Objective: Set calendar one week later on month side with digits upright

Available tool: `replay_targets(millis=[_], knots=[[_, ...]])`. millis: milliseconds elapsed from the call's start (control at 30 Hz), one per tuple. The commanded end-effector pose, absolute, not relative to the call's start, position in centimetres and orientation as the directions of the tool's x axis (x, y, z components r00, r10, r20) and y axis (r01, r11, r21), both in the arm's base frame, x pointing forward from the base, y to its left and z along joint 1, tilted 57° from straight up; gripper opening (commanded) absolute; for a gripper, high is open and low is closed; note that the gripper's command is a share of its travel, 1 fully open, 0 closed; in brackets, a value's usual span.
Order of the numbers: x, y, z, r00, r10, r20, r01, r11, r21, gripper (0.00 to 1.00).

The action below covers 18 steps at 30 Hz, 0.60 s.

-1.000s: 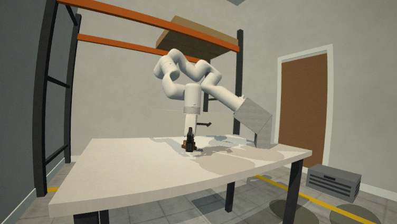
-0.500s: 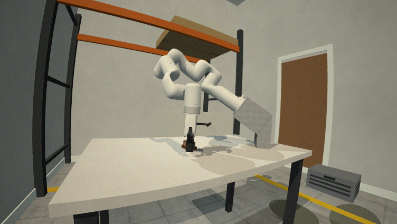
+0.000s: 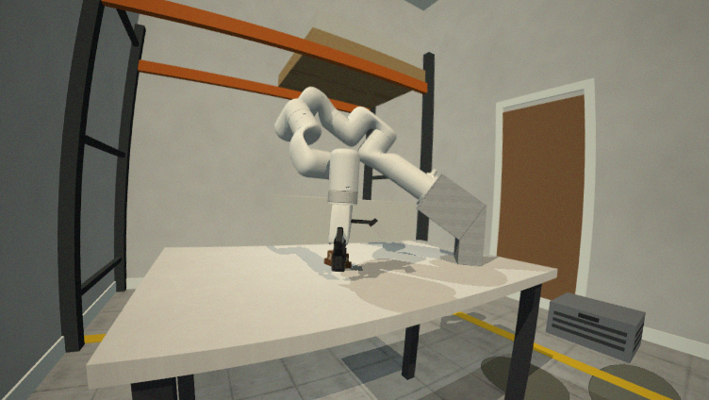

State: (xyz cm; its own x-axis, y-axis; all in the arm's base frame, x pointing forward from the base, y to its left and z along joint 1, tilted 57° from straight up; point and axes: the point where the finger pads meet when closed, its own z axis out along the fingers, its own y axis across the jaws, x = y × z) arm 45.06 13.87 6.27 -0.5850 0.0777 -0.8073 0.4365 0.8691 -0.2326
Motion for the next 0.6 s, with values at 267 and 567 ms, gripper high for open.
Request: replay_targets(millis=[267, 567], knots=[[44.4, 14.5, 6.8, -0.585, 0.077, -0.807, 0.433, 0.871, -0.231, 1.0], [43.1, 15.5, 7.8, -0.585, 0.077, -0.807, 0.433, 0.871, -0.231, 1.0]])
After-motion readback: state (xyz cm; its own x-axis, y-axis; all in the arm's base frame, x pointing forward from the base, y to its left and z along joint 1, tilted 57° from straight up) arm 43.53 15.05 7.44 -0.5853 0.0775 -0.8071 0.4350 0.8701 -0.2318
